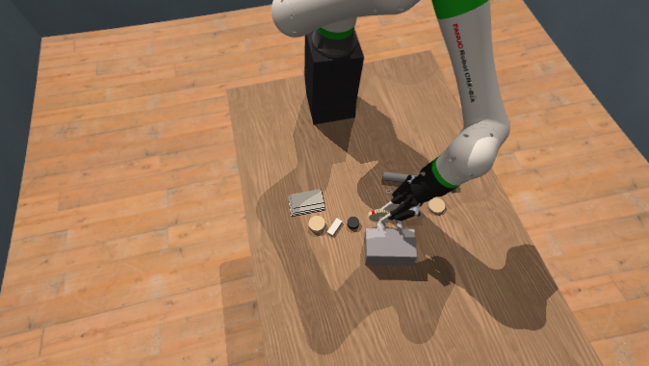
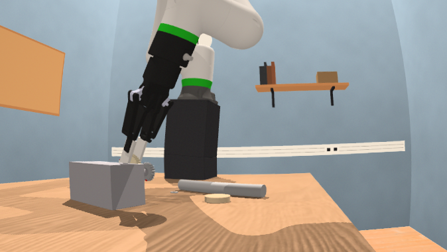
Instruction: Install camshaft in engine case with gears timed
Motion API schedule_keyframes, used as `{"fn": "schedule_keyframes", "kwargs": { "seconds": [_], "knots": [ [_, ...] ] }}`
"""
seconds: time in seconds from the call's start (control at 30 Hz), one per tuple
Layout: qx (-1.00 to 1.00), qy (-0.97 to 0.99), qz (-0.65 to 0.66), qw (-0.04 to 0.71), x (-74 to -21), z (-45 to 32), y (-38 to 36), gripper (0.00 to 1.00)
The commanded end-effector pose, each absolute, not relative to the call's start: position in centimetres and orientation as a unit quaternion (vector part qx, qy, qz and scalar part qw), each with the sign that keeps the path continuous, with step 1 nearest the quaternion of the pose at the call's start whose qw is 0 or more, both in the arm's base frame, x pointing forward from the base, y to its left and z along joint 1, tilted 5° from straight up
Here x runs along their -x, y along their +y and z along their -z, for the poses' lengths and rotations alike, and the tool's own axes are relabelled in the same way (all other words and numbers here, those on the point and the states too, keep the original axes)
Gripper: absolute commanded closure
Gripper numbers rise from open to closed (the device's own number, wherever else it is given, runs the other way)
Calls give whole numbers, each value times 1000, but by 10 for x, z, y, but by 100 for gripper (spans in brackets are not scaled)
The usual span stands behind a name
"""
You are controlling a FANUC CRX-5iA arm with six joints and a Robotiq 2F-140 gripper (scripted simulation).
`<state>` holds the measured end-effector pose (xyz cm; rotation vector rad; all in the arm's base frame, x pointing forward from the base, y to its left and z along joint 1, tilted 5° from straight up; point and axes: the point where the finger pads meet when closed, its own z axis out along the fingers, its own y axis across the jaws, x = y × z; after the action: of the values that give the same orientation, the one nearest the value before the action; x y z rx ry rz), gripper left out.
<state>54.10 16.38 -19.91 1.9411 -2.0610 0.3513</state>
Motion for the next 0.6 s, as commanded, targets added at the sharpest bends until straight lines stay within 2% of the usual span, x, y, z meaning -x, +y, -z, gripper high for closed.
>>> {"fn": "schedule_keyframes", "kwargs": {
  "seconds": [0.0,0.57],
  "knots": [
    [-673,-715,-122,143,-540,198,164,73],
    [-673,-715,-122,143,-534,198,165,73]
  ]
}}
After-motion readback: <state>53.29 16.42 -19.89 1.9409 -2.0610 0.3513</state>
